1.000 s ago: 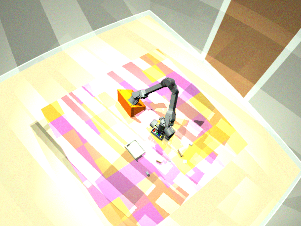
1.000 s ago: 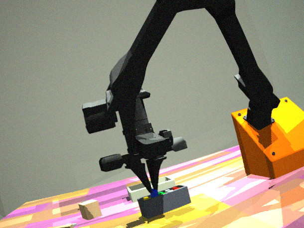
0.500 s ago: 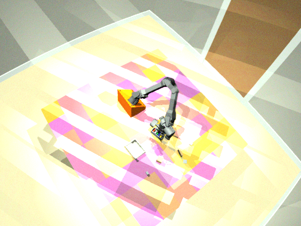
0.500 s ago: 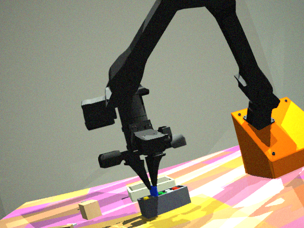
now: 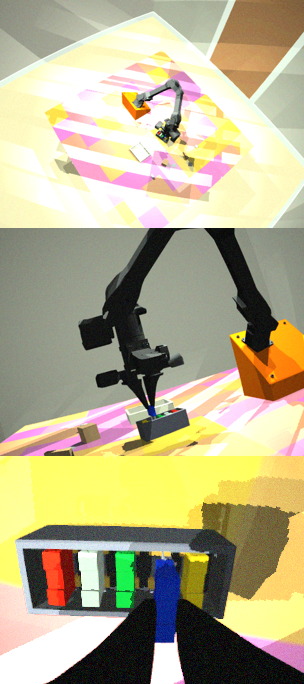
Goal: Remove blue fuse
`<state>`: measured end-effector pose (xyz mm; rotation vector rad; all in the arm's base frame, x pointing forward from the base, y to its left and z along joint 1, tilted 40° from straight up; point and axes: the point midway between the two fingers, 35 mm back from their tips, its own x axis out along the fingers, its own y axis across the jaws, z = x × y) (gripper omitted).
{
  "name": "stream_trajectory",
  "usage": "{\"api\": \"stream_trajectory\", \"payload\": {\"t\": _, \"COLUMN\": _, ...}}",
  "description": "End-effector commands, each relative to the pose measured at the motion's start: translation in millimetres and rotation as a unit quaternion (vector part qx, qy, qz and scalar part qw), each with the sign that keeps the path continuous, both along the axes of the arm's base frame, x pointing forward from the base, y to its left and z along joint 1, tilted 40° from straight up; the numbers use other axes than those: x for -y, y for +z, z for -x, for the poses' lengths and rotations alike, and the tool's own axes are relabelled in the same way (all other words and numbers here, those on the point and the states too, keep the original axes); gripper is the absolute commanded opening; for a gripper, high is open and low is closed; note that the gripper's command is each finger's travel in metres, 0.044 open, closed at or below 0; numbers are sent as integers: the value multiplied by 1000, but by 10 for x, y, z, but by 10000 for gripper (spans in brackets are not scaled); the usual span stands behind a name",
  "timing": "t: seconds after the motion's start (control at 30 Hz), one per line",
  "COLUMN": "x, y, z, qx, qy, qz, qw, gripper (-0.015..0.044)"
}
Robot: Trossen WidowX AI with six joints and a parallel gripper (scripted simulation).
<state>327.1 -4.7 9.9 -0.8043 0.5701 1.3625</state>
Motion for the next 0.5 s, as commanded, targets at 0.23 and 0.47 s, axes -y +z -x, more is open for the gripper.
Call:
{"api": "stream_trajectory", "payload": {"t": 0.23, "x": 32, "y": 46, "z": 10, "qx": 1, "qy": 2, "qz": 0, "qw": 1000, "gripper": 0}}
{"api": "stream_trajectory", "payload": {"t": 0.47, "x": 51, "y": 71, "z": 16, "qx": 1, "qy": 2, "qz": -1, "qw": 1000, "gripper": 0}}
